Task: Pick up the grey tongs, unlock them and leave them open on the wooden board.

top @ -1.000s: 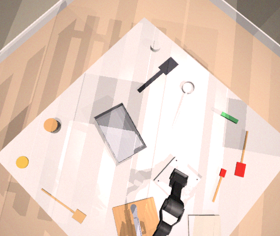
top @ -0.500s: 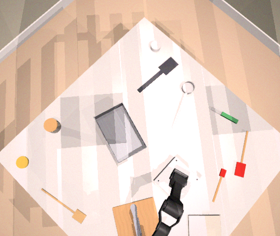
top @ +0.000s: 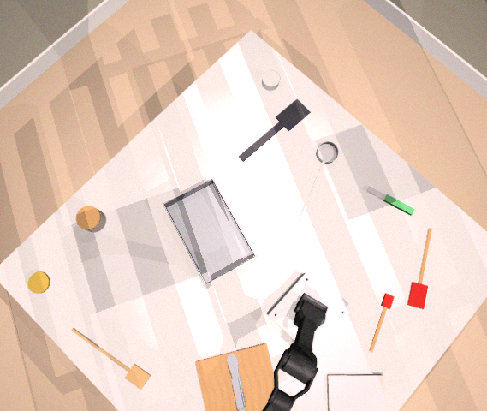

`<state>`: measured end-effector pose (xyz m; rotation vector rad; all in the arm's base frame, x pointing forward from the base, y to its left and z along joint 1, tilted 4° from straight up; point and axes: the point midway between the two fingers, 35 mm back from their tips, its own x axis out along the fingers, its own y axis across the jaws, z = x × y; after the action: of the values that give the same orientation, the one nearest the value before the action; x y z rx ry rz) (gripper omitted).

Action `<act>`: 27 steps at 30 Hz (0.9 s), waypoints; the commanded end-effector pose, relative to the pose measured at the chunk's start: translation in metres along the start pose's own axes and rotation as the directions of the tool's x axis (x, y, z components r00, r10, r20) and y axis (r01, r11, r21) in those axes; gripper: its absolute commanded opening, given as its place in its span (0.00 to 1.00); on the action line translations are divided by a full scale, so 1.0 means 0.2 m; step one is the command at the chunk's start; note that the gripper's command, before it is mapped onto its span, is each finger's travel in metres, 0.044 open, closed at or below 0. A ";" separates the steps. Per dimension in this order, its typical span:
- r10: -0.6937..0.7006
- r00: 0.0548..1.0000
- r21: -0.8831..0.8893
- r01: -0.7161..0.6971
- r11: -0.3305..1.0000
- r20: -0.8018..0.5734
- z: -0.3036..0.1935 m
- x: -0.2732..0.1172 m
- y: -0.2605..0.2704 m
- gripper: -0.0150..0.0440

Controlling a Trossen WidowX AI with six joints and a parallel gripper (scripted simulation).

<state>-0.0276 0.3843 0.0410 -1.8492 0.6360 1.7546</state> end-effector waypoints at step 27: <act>-0.001 1.000 -0.002 0.001 1.000 -0.005 -0.02 0.21 0.01 0.00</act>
<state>-0.0249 0.3813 0.0003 -1.8508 0.6413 1.7525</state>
